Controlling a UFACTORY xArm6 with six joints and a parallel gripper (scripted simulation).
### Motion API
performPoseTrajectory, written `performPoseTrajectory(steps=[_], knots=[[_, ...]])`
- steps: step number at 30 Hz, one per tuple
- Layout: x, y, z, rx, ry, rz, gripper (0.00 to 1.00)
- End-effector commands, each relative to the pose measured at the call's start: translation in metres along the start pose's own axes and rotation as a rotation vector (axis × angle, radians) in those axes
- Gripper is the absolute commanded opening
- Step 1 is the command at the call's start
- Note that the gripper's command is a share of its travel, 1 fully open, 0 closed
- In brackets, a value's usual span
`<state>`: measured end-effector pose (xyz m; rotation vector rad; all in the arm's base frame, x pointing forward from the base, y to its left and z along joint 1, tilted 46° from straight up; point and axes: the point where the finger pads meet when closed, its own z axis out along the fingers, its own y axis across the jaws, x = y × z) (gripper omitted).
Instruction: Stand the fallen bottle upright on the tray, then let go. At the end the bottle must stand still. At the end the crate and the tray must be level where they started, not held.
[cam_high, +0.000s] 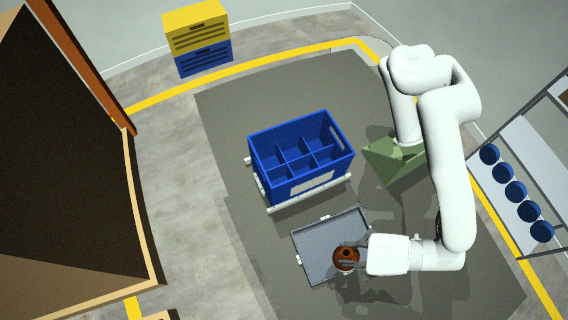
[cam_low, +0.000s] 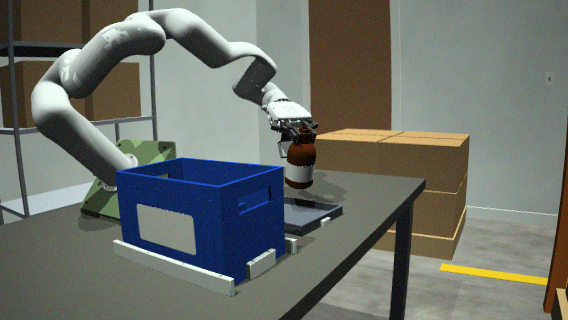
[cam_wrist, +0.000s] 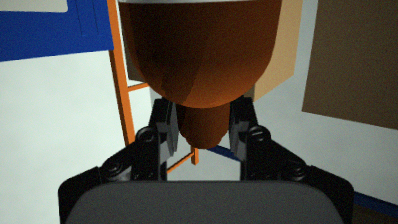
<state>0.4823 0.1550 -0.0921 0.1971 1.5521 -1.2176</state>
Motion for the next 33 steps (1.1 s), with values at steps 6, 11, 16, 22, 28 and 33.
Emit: performPoseTrajectory(steps=[6, 11, 16, 22, 28, 33], knots=[[-0.0024, 0.0008, -0.0013, -0.002, -0.045, 0.006, 0.00], [-0.0024, 0.0008, -0.0015, -0.002, -0.054, 0.007, 0.00], [-0.0024, 0.0009, -0.0016, -0.002, -0.058, 0.007, 0.00], [-0.0024, 0.0009, -0.0016, -0.002, -0.058, 0.007, 0.00], [-0.0024, 0.0009, -0.0016, -0.002, -0.058, 0.007, 0.00], [-0.0024, 0.0009, -0.0016, -0.002, -0.060, 0.007, 0.00]])
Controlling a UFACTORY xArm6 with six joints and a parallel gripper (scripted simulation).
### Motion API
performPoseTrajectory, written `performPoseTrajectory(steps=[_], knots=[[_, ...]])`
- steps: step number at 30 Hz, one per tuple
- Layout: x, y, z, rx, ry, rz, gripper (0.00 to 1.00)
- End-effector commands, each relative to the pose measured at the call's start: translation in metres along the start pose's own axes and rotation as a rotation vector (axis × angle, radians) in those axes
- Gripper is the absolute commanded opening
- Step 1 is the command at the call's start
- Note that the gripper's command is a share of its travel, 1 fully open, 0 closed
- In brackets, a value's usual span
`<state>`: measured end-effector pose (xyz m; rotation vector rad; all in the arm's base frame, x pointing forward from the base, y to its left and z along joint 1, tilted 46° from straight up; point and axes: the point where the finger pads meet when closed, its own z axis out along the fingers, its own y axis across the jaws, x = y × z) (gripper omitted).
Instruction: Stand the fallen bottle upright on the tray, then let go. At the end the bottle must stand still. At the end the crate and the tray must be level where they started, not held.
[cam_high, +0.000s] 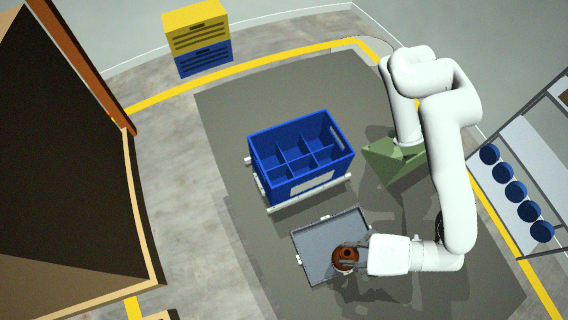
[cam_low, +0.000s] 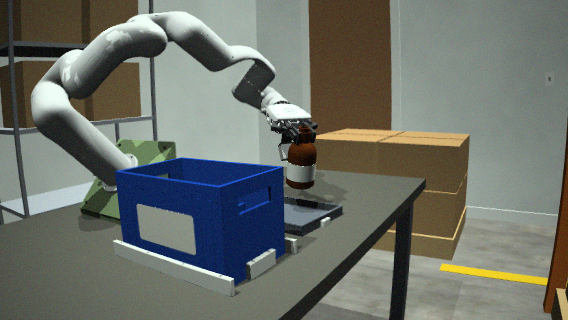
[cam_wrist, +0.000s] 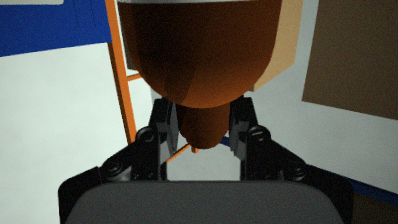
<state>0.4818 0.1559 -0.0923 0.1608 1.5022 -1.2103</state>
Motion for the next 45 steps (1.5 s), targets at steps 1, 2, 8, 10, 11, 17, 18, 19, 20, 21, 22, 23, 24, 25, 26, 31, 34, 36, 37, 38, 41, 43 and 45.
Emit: performPoseTrajectory(steps=[1, 2, 8, 10, 11, 17, 18, 19, 20, 21, 22, 23, 24, 25, 26, 31, 34, 36, 37, 38, 41, 43, 45], knots=[[-0.0023, 0.0006, -0.0004, -0.001, -0.003, 0.005, 0.00], [-0.0023, 0.0006, -0.0004, 0.000, -0.005, 0.005, 0.00], [-0.0022, 0.0006, -0.0003, 0.000, -0.017, 0.004, 0.00], [-0.0021, 0.0006, -0.0002, 0.000, -0.026, 0.004, 0.00], [-0.0021, 0.0006, -0.0002, 0.000, -0.031, 0.004, 0.00], [-0.0019, 0.0005, -0.0001, 0.001, -0.069, 0.003, 0.00], [-0.0019, 0.0005, -0.0002, 0.001, -0.076, 0.003, 0.00], [-0.0018, 0.0005, -0.0002, 0.001, -0.083, 0.003, 0.00], [-0.0018, 0.0005, -0.0003, 0.001, -0.091, 0.003, 0.00], [-0.0018, 0.0005, -0.0003, 0.001, -0.098, 0.003, 0.00], [-0.0017, 0.0005, -0.0004, 0.001, -0.105, 0.003, 0.00], [-0.0017, 0.0006, -0.0005, 0.001, -0.112, 0.003, 0.00], [-0.0017, 0.0006, -0.0005, 0.001, -0.112, 0.003, 0.00], [-0.0017, 0.0006, -0.0005, 0.001, -0.112, 0.003, 0.00], [-0.0017, 0.0006, -0.0006, 0.001, -0.119, 0.004, 0.00], [-0.0016, 0.0006, -0.0011, 0.000, -0.148, 0.004, 0.00], [-0.0015, 0.0006, -0.0014, -0.001, -0.161, 0.005, 0.00], [-0.0015, 0.0006, -0.0015, -0.001, -0.167, 0.005, 0.00], [-0.0015, 0.0006, -0.0016, -0.001, -0.169, 0.005, 0.00], [-0.0015, 0.0006, -0.0017, -0.001, -0.171, 0.005, 0.00], [-0.0015, 0.0006, -0.0017, -0.001, -0.173, 0.005, 0.00], [-0.0015, 0.0006, -0.0017, -0.001, -0.174, 0.005, 0.00], [-0.0015, 0.0006, -0.0017, -0.001, -0.174, 0.005, 0.00]])
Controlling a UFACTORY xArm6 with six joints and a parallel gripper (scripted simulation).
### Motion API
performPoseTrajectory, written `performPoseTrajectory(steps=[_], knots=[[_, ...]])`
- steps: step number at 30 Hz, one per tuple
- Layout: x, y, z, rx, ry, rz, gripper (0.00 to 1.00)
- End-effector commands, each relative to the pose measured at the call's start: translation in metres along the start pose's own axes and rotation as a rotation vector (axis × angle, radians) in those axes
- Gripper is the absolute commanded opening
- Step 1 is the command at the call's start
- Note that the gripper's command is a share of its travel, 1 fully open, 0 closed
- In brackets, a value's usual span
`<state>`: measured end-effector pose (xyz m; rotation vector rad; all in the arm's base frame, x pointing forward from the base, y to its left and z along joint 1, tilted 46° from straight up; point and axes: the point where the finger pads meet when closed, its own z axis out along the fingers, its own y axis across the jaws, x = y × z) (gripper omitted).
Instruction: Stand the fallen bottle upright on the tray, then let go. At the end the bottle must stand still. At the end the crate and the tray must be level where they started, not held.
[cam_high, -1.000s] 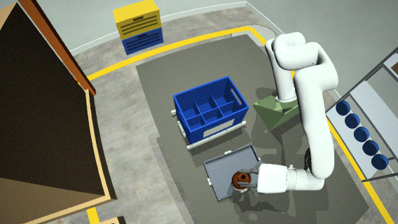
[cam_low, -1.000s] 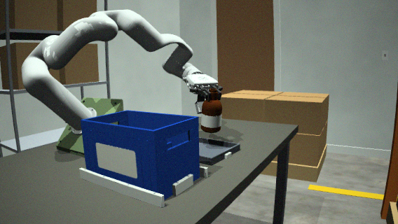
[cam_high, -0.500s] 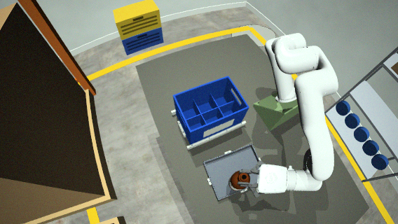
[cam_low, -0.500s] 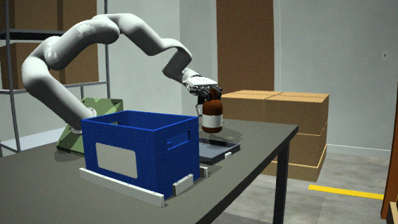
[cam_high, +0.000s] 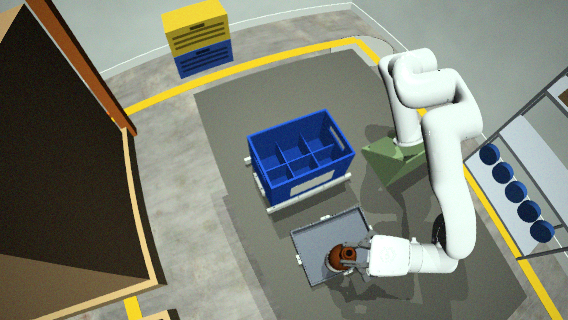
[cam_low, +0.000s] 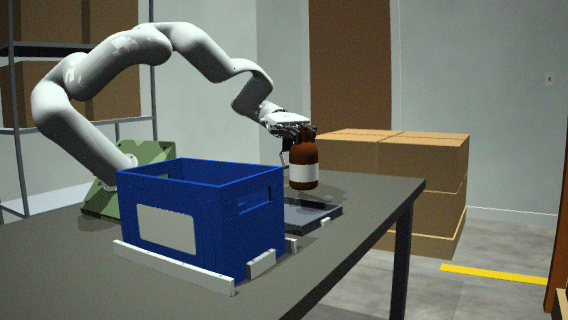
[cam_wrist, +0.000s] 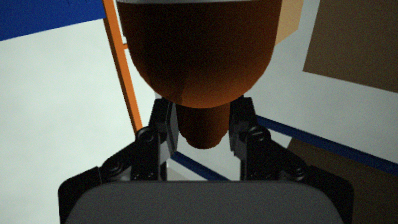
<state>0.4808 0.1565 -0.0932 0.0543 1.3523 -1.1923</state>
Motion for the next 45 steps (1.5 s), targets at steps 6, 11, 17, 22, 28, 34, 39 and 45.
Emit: performPoseTrajectory(steps=[6, 11, 17, 22, 28, 34, 39, 45], knots=[[-0.0024, 0.0006, -0.0001, 0.000, -0.002, 0.005, 0.00], [-0.0024, 0.0006, -0.0001, 0.000, -0.002, 0.005, 0.00], [-0.0024, 0.0005, 0.0000, 0.000, -0.002, 0.005, 0.00], [-0.0024, -0.0002, 0.0003, 0.000, -0.002, 0.005, 0.00], [-0.0026, -0.0018, 0.0012, 0.000, -0.002, 0.005, 0.00], [-0.0027, -0.0033, 0.0021, 0.000, -0.002, 0.005, 0.00], [-0.0029, -0.0053, 0.0032, 0.000, -0.002, 0.005, 0.00], [-0.0032, -0.0074, 0.0045, 0.000, -0.002, 0.005, 0.00]])
